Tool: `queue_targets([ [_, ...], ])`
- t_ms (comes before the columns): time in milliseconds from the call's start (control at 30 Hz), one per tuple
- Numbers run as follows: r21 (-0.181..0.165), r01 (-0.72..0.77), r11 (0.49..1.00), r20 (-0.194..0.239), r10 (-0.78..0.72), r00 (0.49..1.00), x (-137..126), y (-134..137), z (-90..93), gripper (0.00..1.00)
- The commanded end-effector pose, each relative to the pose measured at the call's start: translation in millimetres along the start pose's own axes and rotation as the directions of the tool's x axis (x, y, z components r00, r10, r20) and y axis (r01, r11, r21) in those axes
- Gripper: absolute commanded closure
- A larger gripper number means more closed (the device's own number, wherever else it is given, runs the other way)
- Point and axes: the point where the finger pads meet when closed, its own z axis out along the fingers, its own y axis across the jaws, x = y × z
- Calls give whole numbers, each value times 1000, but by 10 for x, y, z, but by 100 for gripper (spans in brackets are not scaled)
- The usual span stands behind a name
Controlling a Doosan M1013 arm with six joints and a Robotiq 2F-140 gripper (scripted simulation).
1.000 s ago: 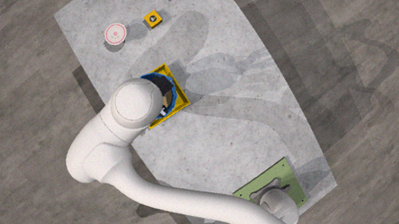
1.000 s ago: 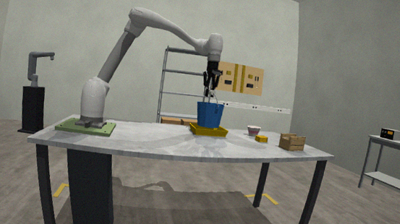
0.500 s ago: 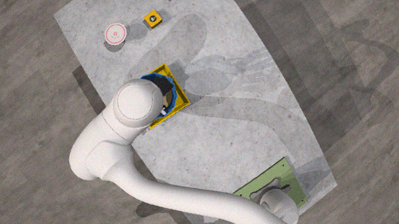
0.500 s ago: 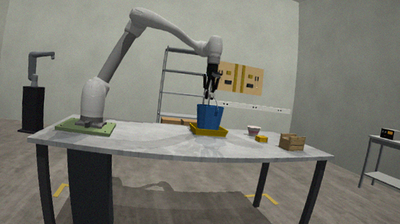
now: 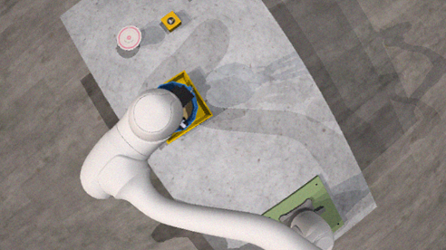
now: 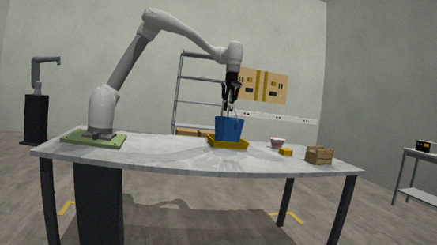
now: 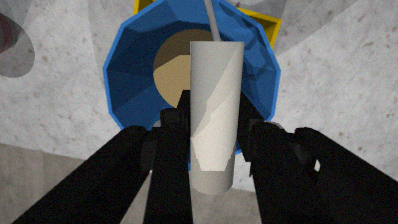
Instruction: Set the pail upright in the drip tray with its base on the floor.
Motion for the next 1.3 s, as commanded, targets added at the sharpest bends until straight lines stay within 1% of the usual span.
queue_targets([
  [0, 2, 0, 1000, 0, 0, 1000, -1, -3, 22, 90],
  [600, 2, 0, 1000, 0, 0, 1000, -1, -3, 112, 90],
  [1267, 2, 0, 1000, 0, 0, 1000, -1, -3, 129, 90],
])
